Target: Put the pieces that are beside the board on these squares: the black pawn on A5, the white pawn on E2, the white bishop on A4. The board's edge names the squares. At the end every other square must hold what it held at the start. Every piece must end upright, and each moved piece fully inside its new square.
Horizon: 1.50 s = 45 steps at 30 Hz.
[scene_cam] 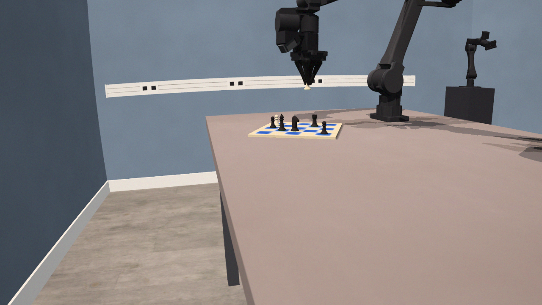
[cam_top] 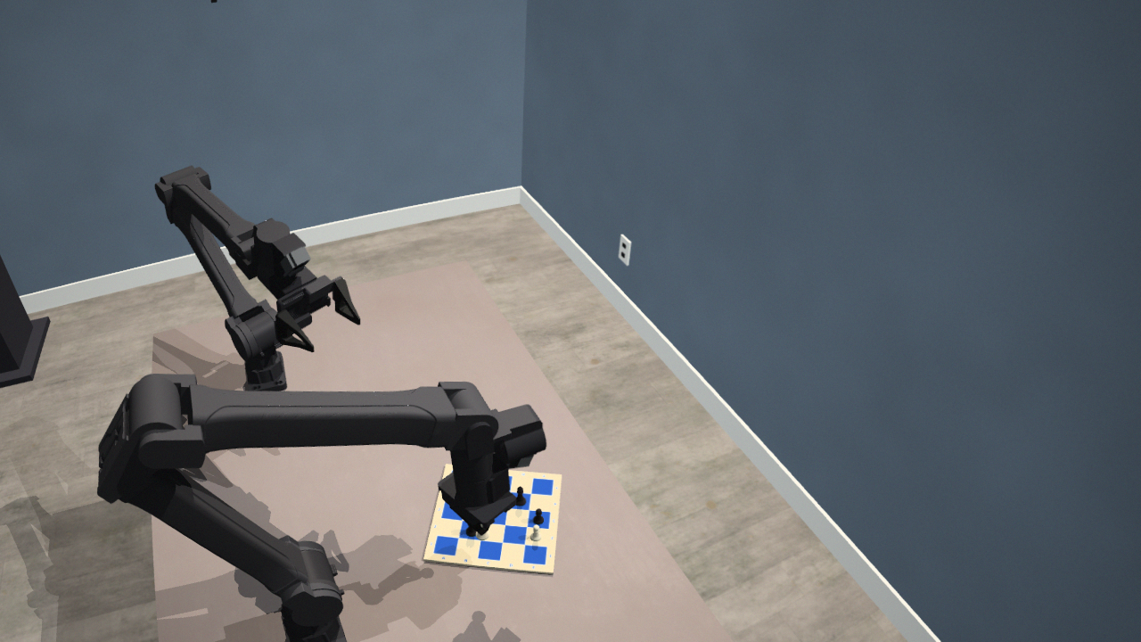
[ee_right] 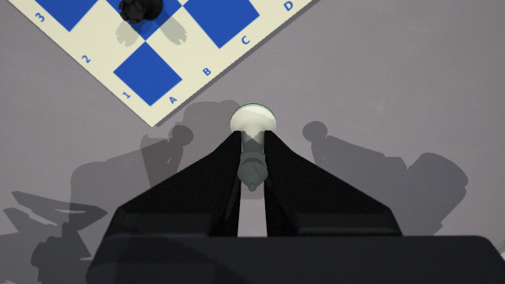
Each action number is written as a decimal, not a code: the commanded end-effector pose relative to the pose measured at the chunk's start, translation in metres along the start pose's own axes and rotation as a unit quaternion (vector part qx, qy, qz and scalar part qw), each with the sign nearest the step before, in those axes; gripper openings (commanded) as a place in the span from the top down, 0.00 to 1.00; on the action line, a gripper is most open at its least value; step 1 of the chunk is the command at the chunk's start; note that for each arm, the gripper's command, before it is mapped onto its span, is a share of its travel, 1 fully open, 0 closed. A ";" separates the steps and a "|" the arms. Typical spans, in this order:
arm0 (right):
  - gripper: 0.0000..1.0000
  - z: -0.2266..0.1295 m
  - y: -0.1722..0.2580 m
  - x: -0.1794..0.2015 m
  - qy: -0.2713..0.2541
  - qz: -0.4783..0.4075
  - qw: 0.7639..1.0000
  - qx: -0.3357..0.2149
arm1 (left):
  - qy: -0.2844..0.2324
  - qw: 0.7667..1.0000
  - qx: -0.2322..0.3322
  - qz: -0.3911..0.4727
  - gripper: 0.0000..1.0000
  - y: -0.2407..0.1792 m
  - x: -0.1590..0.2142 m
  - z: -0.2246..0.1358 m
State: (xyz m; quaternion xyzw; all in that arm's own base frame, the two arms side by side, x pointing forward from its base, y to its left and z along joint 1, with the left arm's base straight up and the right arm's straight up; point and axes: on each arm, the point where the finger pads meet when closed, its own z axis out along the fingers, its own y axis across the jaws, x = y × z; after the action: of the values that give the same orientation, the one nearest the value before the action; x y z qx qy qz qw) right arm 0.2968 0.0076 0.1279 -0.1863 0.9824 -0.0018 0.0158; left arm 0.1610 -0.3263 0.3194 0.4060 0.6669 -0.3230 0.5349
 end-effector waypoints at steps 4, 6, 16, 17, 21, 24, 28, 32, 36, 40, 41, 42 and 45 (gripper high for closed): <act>0.97 -0.001 0.042 -0.041 -0.008 0.035 0.999 0.001 | -0.001 1.000 -0.026 -0.014 0.00 0.014 -0.003 -0.008; 0.97 0.002 0.064 -0.052 -0.009 0.031 0.999 -0.001 | 0.009 0.999 -0.038 -0.017 0.00 0.019 0.008 -0.009; 0.97 0.017 0.148 -0.093 -0.009 0.001 1.000 -0.006 | 0.032 0.996 -0.080 -0.027 0.00 0.038 0.036 -0.016; 0.97 0.017 0.148 -0.093 -0.009 0.001 1.000 -0.006 | 0.032 0.996 -0.080 -0.027 0.00 0.038 0.036 -0.016; 0.97 0.020 0.156 -0.096 -0.006 -0.005 1.000 -0.010 | 0.030 0.996 -0.084 -0.025 0.00 0.041 0.040 -0.018; 0.97 0.033 0.156 -0.086 0.006 -0.015 1.000 -0.009 | 0.022 0.996 -0.084 -0.021 0.00 0.043 0.041 -0.018; 0.97 0.048 0.151 -0.076 0.015 -0.010 1.000 -0.008 | 0.011 0.997 -0.080 -0.020 0.00 0.040 0.029 -0.020; 0.97 0.060 0.151 -0.082 0.013 -0.009 1.000 -0.009 | 0.011 0.997 -0.080 -0.020 0.00 0.040 0.029 -0.020; 0.97 0.060 0.151 -0.082 0.010 -0.009 1.000 -0.009 | 0.012 0.997 -0.080 -0.020 0.00 0.040 0.030 -0.019; 0.97 0.082 0.152 -0.077 0.017 -0.008 1.000 -0.008 | 0.012 0.997 -0.080 -0.020 0.00 0.040 0.030 -0.019; 0.97 0.086 0.153 -0.078 0.016 -0.006 1.000 -0.008 | 0.012 0.997 -0.080 -0.020 0.00 0.040 0.030 -0.019; 0.97 0.088 0.154 -0.080 0.015 -0.007 1.000 -0.008 | 0.012 0.997 -0.080 -0.020 0.00 0.040 0.030 -0.019; 0.97 0.091 0.156 -0.083 0.012 -0.008 1.000 -0.009 | 0.012 0.997 -0.080 -0.020 0.00 0.040 0.030 -0.019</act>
State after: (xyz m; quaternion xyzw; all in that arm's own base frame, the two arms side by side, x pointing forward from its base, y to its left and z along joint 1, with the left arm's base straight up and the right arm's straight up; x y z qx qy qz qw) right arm 0.3097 0.1733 0.0357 -0.1992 0.9799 -0.0003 -0.0136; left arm 0.1829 -0.2825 0.2649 0.3622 0.7231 -0.2607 0.5273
